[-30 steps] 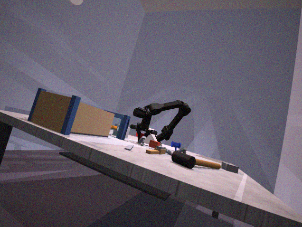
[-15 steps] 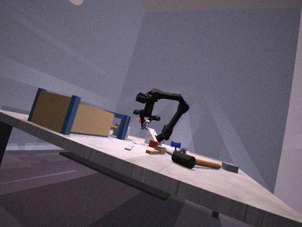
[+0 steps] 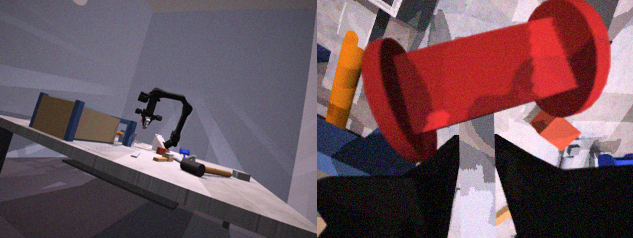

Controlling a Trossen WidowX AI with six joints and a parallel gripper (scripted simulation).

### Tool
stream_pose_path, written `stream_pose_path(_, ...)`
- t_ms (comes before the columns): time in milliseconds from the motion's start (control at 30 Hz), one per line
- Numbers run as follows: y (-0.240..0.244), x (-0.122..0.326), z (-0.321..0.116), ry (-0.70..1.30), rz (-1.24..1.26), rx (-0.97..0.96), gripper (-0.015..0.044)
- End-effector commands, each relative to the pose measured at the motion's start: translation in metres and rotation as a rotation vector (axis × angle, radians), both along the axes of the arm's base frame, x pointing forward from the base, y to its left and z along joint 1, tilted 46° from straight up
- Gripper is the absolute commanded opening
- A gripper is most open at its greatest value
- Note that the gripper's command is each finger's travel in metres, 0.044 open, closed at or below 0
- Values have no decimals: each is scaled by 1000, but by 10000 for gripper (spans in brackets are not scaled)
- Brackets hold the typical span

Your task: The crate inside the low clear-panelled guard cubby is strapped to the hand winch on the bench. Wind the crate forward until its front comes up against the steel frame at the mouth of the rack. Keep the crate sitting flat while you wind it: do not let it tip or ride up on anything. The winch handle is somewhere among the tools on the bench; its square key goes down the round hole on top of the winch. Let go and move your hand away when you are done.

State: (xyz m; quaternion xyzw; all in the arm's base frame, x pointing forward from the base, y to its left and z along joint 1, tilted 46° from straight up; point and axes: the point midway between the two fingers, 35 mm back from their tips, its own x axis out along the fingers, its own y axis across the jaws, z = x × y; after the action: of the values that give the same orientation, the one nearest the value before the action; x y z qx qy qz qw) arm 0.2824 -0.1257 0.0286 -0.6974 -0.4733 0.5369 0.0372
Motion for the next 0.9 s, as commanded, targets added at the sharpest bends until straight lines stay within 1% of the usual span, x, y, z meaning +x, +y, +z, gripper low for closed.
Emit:
stream_pose_path(0,-25,-8,-14,20,-12,-23,0)
stream_pose_path(333,-92,-47,-56,100,-53,-78,0)
stream_pose_path(633,-145,-100,-95,217,-65,-133,0)
stream_pose_path(733,-159,-115,-103,267,-46,-155,0)
stream_pose_path(867,-166,-120,-104,312,-5,-177,0)
